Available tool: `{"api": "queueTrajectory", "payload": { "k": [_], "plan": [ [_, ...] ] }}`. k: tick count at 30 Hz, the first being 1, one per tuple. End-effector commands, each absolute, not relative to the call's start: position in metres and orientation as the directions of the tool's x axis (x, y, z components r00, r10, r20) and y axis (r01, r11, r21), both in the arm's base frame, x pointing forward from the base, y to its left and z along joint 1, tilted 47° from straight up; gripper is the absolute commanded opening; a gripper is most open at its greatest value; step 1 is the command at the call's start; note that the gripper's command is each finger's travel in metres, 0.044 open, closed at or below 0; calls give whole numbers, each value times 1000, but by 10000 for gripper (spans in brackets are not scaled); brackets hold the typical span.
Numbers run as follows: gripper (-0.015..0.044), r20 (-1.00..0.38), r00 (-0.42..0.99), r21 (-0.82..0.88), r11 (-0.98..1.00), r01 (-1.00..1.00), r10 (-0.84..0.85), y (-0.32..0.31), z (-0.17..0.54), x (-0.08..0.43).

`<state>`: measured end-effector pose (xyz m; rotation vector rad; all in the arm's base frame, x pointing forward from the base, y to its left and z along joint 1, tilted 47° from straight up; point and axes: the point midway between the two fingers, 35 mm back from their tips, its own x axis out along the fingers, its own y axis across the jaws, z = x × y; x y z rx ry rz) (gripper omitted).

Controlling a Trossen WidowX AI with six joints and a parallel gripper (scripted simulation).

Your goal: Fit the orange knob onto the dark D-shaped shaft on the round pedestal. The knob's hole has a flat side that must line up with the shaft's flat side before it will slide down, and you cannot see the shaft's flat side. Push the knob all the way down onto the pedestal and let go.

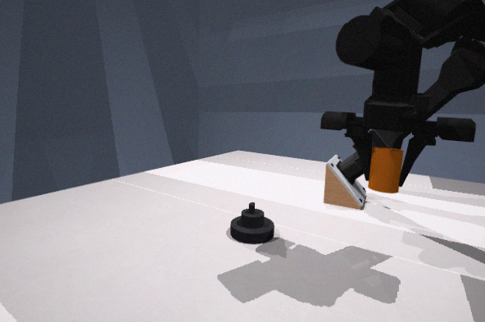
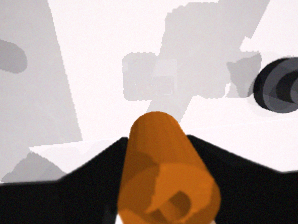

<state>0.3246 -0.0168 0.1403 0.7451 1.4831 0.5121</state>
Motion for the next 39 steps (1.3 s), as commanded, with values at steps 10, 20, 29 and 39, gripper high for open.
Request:
{"api": "queueTrajectory", "payload": {
  "k": [10, 20, 29, 39],
  "plan": [
    [0, -703, 49, 709, 694, 126, 709, -46, 106, 334],
    [0, -704, 45, 708, 696, 120, 709, -65, 79, 337],
    [0, -704, 40, 708, 696, 114, 709, -81, 54, 337],
    [0, -702, 35, 710, 696, 107, 711, -98, 26, 335]
  ]
}}
